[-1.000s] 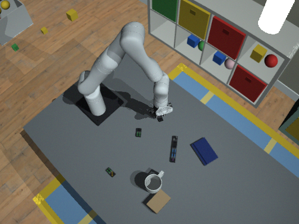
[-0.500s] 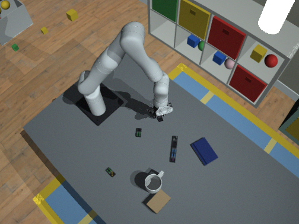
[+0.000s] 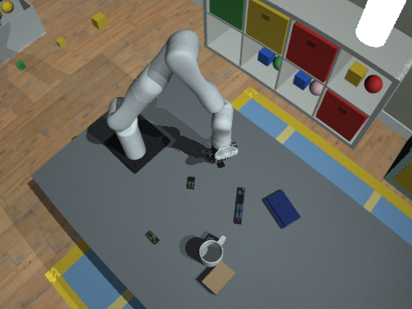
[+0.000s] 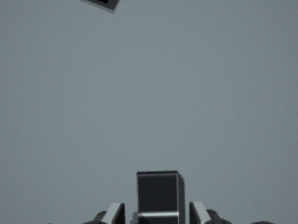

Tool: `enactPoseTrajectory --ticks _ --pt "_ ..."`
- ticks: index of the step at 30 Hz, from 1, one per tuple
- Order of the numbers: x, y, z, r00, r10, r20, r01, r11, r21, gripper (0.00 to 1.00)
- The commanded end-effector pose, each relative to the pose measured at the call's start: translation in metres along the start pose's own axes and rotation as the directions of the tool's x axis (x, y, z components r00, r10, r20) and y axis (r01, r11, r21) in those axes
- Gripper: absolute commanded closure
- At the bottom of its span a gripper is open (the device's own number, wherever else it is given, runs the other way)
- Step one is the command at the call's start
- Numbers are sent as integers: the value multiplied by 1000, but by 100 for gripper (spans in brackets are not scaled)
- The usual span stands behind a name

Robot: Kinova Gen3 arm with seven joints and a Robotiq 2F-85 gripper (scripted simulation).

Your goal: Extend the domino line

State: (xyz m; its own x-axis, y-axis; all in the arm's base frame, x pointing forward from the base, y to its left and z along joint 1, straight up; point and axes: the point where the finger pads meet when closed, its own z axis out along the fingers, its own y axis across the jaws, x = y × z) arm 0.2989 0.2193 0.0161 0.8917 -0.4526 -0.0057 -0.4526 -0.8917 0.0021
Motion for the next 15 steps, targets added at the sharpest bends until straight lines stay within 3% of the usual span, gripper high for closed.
enactPoseTrajectory --ticks 1,15 --pt "0 0 1 1000 -8 1 8 1000 0 53" --pt "0 0 10 1000 -8 1 8 1000 0 53"
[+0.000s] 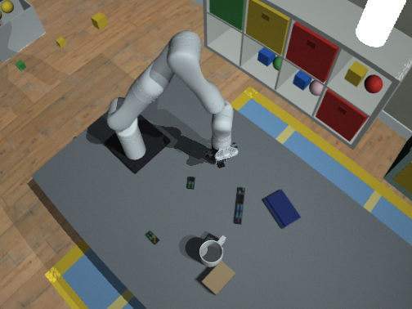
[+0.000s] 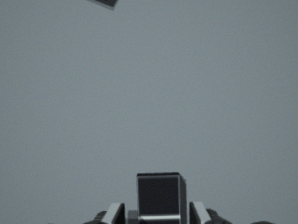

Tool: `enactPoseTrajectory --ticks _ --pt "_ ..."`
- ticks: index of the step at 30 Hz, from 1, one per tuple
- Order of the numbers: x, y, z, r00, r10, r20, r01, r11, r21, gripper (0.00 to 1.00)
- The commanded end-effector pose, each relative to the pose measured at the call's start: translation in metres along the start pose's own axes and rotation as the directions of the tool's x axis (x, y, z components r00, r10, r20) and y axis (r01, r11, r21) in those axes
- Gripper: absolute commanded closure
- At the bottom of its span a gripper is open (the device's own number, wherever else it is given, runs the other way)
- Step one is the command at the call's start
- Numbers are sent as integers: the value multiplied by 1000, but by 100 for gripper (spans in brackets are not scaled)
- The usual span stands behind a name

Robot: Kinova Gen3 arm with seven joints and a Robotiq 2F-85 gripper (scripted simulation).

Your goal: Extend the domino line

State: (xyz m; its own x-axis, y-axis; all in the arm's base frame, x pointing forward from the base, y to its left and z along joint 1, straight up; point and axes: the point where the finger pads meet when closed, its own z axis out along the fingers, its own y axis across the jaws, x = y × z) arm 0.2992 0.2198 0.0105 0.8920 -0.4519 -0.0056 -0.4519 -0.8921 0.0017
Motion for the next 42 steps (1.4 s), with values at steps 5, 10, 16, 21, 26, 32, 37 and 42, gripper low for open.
enactPoseTrajectory --ticks 5,10,16,21,26,32,37,42 --pt "0 1 7 1000 -7 1 7 1000 0 53" --pt "0 1 11 1000 -7 1 7 1000 0 53" --pt "0 1 12 1000 -7 1 7 1000 0 53" --pt "0 1 12 1000 -7 1 7 1000 0 53" --pt "0 1 12 1000 -7 1 7 1000 0 53" --pt "0 1 12 1000 -7 1 7 1000 0 71" --pt "0 1 12 1000 -7 1 7 1000 0 71" --pt "0 1 12 1000 -7 1 7 1000 0 71"
